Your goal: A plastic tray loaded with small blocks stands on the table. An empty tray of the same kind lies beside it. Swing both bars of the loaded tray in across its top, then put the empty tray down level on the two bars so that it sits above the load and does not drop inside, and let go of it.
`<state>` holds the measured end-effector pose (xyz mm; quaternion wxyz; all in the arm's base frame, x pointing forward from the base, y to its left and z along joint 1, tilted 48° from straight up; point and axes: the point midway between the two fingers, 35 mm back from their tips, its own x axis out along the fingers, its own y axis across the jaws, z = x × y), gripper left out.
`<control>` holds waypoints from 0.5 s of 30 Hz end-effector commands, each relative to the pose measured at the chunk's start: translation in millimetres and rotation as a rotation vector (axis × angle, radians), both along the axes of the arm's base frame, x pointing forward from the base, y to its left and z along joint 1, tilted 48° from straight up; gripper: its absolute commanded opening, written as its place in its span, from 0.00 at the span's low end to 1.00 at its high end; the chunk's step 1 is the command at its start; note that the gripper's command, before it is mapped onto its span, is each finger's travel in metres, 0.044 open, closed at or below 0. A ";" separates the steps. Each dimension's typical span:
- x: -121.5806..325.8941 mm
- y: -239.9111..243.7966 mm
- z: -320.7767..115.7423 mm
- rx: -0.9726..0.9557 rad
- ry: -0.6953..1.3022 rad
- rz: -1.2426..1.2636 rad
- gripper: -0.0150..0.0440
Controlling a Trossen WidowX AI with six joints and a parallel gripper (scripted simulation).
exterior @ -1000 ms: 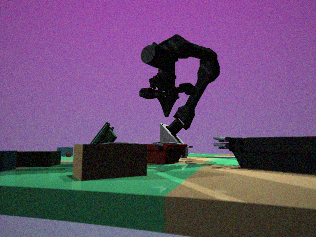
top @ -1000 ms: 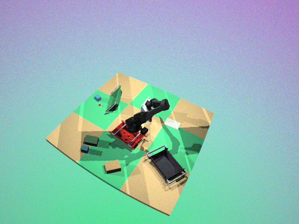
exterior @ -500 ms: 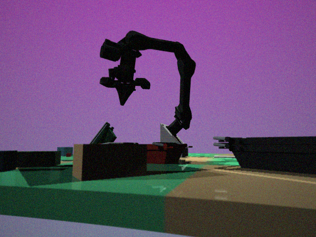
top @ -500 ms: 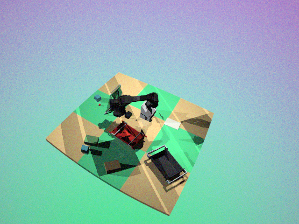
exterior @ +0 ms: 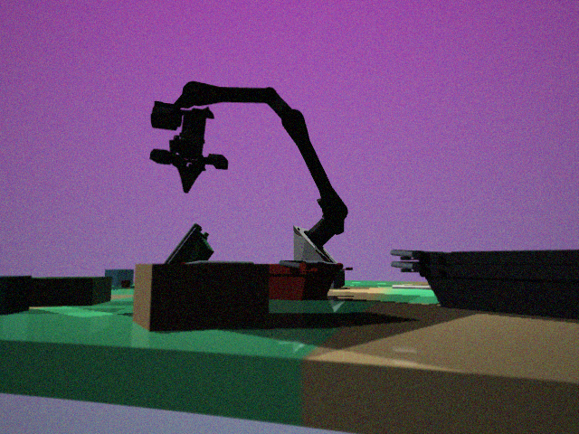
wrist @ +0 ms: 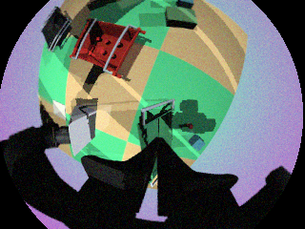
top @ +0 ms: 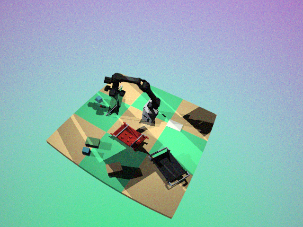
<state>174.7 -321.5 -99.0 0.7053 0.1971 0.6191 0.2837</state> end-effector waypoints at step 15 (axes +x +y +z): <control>-131.3 -11.7 -65.4 0.080 -0.135 0.143 0.25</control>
